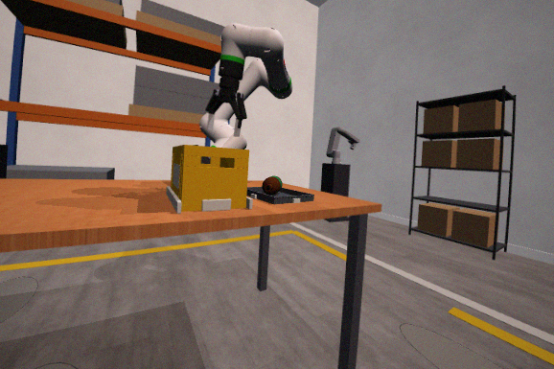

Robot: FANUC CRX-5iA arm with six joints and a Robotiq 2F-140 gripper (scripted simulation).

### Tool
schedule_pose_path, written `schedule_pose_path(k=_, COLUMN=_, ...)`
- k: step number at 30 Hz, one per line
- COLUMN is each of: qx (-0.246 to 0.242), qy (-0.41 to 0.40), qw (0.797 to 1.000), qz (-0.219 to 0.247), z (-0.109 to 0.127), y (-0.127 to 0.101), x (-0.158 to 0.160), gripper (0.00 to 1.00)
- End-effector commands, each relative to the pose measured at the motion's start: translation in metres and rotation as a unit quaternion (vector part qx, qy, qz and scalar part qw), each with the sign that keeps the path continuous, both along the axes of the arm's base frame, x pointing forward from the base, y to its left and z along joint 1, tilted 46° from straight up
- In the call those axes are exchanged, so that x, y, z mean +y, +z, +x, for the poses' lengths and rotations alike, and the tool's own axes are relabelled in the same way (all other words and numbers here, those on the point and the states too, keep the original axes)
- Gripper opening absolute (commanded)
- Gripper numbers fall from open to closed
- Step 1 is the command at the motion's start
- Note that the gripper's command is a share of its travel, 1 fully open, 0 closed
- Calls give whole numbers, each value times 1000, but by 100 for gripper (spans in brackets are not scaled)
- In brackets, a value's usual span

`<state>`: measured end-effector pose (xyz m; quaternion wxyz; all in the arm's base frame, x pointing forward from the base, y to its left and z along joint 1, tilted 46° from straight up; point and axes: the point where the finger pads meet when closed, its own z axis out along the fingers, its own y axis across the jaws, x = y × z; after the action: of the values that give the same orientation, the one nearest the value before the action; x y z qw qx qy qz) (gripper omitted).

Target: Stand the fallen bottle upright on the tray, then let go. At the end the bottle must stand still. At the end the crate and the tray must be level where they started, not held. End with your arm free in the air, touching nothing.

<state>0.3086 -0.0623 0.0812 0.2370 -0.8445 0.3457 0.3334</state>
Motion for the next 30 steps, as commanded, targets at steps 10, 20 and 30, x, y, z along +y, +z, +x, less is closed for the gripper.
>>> schedule_pose_path(k=10, qx=-169, qy=38, qw=983, qz=53, z=84, y=65, x=131, gripper=100)
schedule_pose_path(k=20, qx=-201, qy=47, qw=976, qz=69, z=94, y=83, x=160, gripper=0)
schedule_pose_path(k=30, qx=-201, qy=47, qw=976, qz=69, z=94, y=83, x=160, gripper=0)
